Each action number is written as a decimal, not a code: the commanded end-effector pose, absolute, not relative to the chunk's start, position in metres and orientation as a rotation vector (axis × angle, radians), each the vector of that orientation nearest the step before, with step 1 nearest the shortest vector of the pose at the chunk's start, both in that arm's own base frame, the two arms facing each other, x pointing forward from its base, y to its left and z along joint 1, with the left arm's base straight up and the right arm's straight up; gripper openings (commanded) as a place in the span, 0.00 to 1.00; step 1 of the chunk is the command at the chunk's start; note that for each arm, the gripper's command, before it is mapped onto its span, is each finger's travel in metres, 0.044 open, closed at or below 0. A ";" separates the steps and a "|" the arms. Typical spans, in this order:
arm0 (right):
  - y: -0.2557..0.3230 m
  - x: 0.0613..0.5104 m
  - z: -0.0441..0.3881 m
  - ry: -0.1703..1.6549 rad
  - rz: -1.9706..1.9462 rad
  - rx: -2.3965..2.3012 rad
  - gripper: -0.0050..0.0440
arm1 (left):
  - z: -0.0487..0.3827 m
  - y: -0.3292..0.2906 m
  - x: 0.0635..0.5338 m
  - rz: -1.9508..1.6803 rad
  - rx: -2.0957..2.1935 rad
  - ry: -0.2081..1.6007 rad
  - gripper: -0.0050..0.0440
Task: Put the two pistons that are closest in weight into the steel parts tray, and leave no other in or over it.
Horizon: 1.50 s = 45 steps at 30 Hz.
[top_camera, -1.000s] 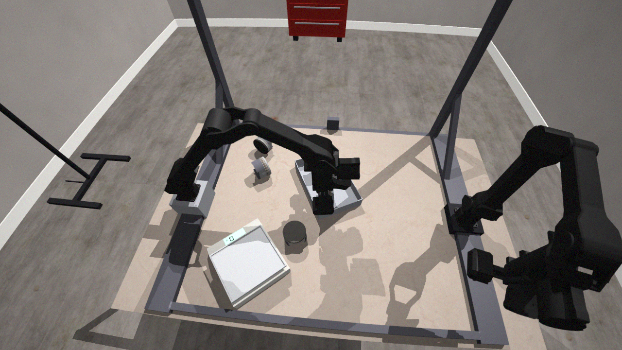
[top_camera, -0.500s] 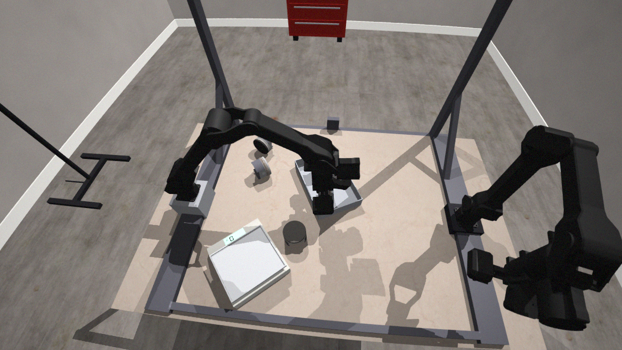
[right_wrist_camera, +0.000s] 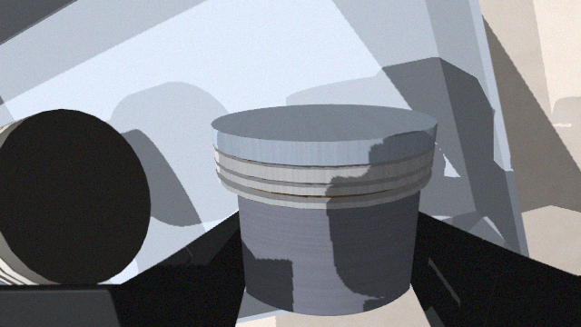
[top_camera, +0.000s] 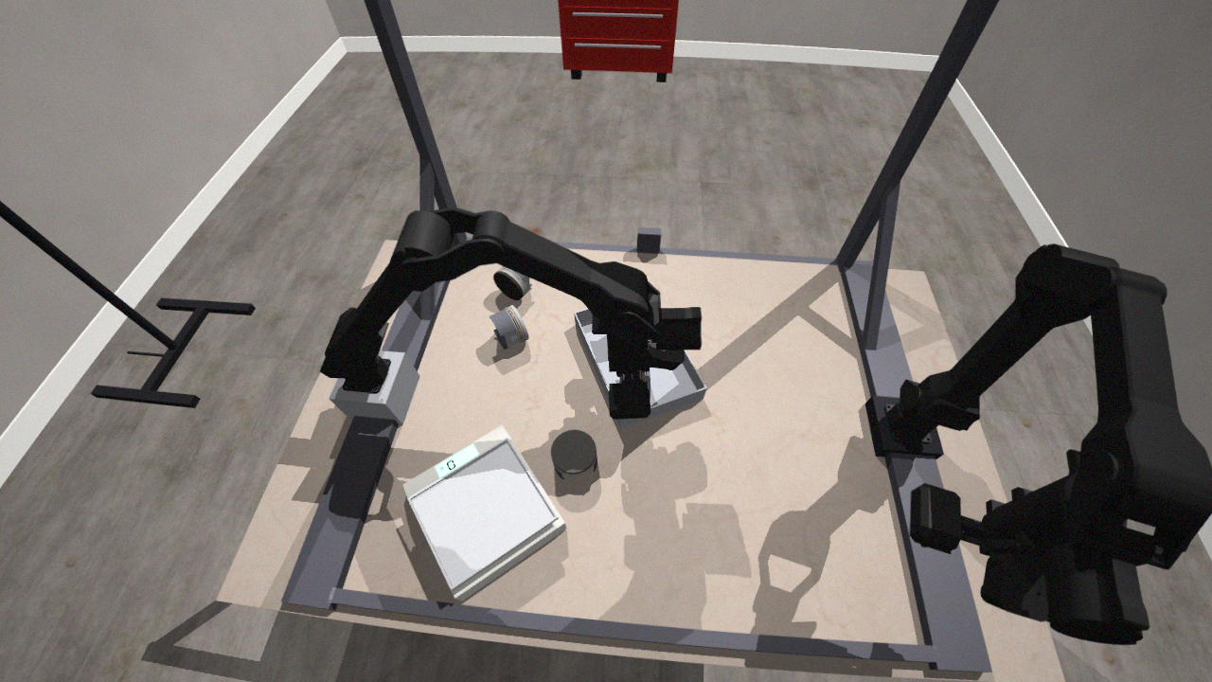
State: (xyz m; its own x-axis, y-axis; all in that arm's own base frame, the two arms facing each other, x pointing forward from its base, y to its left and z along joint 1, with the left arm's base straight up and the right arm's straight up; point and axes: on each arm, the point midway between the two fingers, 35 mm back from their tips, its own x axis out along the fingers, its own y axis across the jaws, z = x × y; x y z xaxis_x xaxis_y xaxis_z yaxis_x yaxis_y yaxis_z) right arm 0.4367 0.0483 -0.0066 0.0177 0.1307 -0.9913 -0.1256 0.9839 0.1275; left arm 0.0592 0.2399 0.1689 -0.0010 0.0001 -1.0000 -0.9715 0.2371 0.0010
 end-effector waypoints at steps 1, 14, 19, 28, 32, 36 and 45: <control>0.051 0.444 0.009 1.498 0.205 0.000 0.62 | 0.174 0.244 0.060 1.037 -1.019 1.300 0.92; 0.051 0.444 0.009 1.498 0.205 0.000 0.87 | 0.174 0.244 0.060 1.037 -1.019 1.300 0.92; 0.051 0.444 0.009 1.498 0.205 0.000 0.87 | 0.174 0.244 0.060 1.037 -1.019 1.300 0.92; 0.051 0.444 0.009 1.498 0.205 0.000 0.87 | 0.174 0.244 0.060 1.037 -1.019 1.300 0.92; 0.052 0.448 0.021 1.472 0.207 0.001 0.87 | 0.174 0.244 0.060 1.037 -1.019 1.300 0.92; 0.050 0.448 0.027 1.471 0.207 0.000 0.87 | 0.174 0.244 0.060 1.037 -1.019 1.300 0.92; 0.048 0.447 0.039 1.471 0.208 0.000 0.87 | 0.174 0.244 0.060 1.037 -1.019 1.300 0.92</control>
State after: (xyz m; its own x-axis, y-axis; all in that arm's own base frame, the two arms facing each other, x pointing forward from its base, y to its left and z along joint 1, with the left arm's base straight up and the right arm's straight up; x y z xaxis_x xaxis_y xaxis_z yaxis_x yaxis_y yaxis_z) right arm 0.4380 0.0484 0.0112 0.0250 0.1312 -0.9910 -0.1291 0.9835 0.1269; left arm 0.0592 0.2399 0.1689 -0.0010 0.0001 -1.0000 -0.9715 0.2371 0.0010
